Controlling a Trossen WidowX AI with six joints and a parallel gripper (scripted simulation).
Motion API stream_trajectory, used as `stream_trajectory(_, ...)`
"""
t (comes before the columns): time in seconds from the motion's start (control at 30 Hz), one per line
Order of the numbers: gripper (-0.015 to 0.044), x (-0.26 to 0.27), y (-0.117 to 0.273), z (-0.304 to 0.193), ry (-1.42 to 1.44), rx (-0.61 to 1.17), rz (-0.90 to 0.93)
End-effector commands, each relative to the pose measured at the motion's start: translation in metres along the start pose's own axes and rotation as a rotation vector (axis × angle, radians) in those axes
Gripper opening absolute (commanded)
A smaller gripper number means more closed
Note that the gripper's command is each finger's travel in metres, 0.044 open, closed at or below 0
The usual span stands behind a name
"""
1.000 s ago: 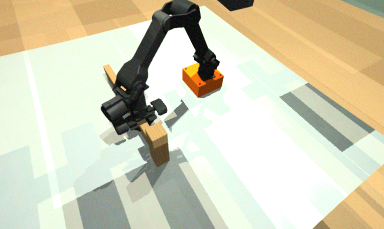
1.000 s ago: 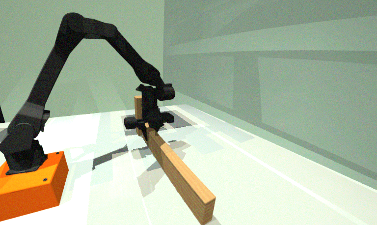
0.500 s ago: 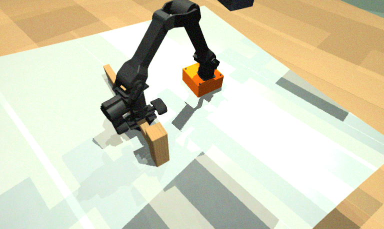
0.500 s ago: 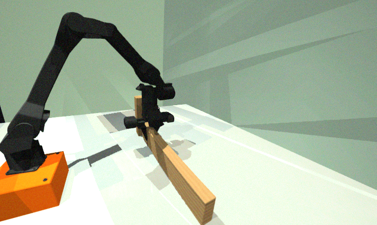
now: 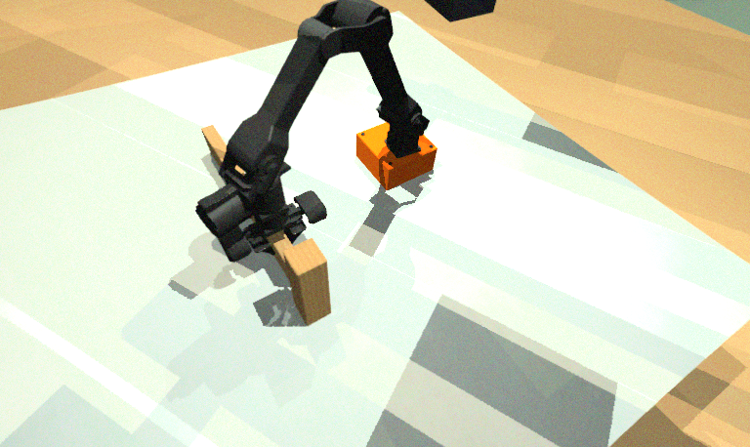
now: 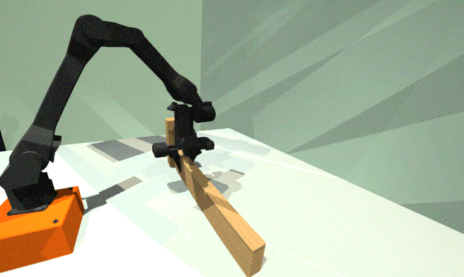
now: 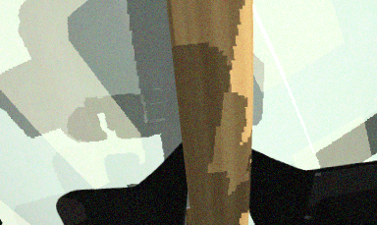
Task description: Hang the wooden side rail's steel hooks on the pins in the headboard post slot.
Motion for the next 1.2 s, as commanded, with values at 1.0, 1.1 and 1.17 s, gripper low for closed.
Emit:
stream_trajectory(1.0, 0.0000, 0.0020, 0.0093, 0.0003, -0.009, -0.002, 0.008)
stream_trajectory(1.1, 0.0000, 0.0020, 0.0098, 0.0003, -0.009, -0.002, 0.008)
stream_trajectory(1.17, 0.0000, 0.0020, 0.0102, 0.0003, -0.009, -0.002, 0.008)
Point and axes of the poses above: the point midway between the two fingers, 35 mm back from their tips, its own y axis back along the fingers, its own x axis across the jaws, z = x × y, the point moved 1 cm from there along y, back along the fingers, and after that the axes turned 14 degrees about y, right-handed, at the moved point
